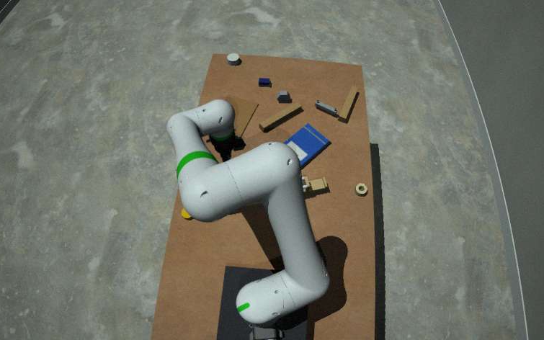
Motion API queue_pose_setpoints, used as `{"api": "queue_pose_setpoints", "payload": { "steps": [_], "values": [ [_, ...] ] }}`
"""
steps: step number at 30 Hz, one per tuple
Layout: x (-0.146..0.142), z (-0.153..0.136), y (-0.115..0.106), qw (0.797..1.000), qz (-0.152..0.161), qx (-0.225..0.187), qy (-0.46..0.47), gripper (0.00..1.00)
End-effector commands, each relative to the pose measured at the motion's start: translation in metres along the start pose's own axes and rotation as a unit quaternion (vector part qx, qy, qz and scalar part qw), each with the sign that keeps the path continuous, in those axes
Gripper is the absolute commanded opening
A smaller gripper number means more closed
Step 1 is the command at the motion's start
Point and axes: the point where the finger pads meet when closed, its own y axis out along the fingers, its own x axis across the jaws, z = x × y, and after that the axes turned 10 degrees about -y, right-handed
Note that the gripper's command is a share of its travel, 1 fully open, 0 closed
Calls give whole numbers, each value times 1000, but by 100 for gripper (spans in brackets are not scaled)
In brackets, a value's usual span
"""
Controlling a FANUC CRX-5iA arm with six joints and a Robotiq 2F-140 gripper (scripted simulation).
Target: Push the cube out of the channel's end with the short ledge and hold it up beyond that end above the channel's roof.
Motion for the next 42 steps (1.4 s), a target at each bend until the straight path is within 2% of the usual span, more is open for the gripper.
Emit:
{"api": "queue_pose_setpoints", "payload": {
  "steps": [1, 7, 10, 12, 18, 20, 25, 42],
  "values": [
    [-1, 0, -1, 1000, 1, 0, 0, 10],
    [-1, 0, -1, 1000, 1, 0, 0, 10],
    [-1, 0, -10, 1000, 1, 0, 0, 10],
    [-1, 0, -26, 1000, 1, 0, 0, 10],
    [0, 0, -92, 1000, 1, 0, 0, 10],
    [0, 0, -107, 1000, 1, 0, 0, 10],
    [0, 0, -115, 1000, 1, 0, 0, 10],
    [0, 0, -115, 1000, 1, 0, 0, 10]
  ]
}}
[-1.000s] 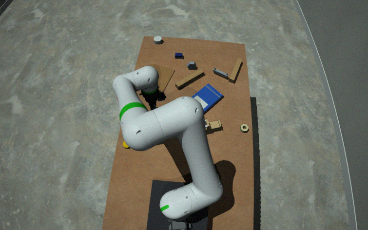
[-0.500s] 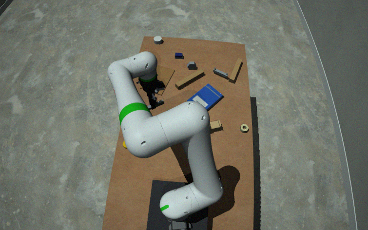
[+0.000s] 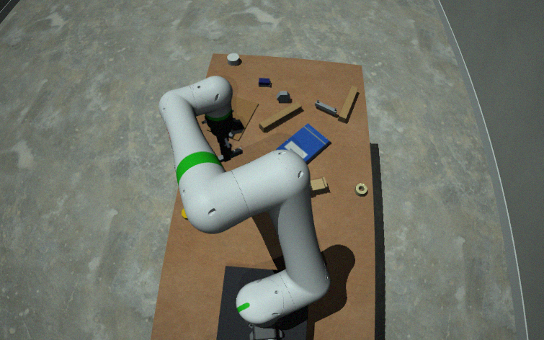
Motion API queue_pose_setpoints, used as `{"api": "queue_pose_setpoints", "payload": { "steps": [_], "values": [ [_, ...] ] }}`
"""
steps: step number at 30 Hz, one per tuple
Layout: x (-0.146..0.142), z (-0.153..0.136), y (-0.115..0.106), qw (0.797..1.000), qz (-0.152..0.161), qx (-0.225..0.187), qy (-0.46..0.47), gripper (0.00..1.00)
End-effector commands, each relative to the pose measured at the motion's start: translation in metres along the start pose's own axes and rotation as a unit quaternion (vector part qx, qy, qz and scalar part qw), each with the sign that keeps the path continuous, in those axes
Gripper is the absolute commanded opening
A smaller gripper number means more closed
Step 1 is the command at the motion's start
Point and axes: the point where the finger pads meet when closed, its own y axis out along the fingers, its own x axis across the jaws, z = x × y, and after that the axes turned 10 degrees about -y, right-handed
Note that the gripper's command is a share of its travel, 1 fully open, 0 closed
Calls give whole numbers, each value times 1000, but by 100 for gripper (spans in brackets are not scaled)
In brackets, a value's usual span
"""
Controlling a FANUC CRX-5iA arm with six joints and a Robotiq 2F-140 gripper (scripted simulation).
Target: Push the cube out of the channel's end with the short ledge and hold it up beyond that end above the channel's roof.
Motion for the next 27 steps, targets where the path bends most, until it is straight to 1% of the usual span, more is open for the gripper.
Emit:
{"api": "queue_pose_setpoints", "payload": {
  "steps": [1, 19, 20, 21, 23, 27],
  "values": [
    [-1, 0, -1, 1000, 1, 1, 0, 10],
    [0, -1, -1, 1000, 1, 1, 1, 10],
    [4, -6, -2, 1000, 1, 1, 5, 10],
    [13, -17, -4, 1000, 1, 1, 16, 10],
    [47, -54, -8, 999, 1, 1, 50, 10],
    [88, -81, -3, 993, 1, 0, 116, 10]
  ]
}}
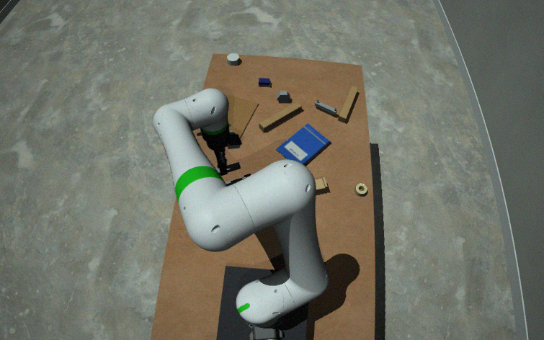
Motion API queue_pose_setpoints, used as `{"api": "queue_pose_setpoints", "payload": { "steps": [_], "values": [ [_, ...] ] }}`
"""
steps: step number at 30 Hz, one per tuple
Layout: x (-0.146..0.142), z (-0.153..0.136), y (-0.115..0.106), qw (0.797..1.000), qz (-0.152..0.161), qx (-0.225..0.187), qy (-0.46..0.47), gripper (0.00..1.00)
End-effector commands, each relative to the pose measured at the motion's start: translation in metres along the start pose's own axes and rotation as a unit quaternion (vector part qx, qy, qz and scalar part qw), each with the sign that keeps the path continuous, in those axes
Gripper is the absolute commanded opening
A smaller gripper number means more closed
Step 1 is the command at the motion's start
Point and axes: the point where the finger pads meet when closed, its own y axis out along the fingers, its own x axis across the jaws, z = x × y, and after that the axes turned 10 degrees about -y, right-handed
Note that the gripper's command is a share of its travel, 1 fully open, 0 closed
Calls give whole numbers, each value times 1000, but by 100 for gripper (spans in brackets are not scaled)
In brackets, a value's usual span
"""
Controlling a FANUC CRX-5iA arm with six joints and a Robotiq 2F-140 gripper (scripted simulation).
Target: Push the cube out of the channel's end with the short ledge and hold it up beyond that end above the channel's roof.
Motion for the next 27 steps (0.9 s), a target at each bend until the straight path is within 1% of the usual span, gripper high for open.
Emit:
{"api": "queue_pose_setpoints", "payload": {
  "steps": [1, 2, 4, 5, 7, 11, 13, 21, 27],
  "values": [
    [58, -38, 2, 998, 12, 6, 65, 10],
    [69, -46, 3, 998, 12, 6, 66, 10],
    [69, -46, 3, 998, 12, 6, 66, 10],
    [90, -59, 4, 998, 12, 6, 66, 10],
    [90, -59, 9, 998, 12, 6, 66, 10],
    [89, -59, 36, 998, 12, 6, 66, 10],
    [89, -59, 45, 998, 12, 6, 66, 10],
    [89, -59, 48, 998, 12, 6, 66, 10],
    [89, -59, 60, 998, 12, 6, 66, 10]
  ]
}}
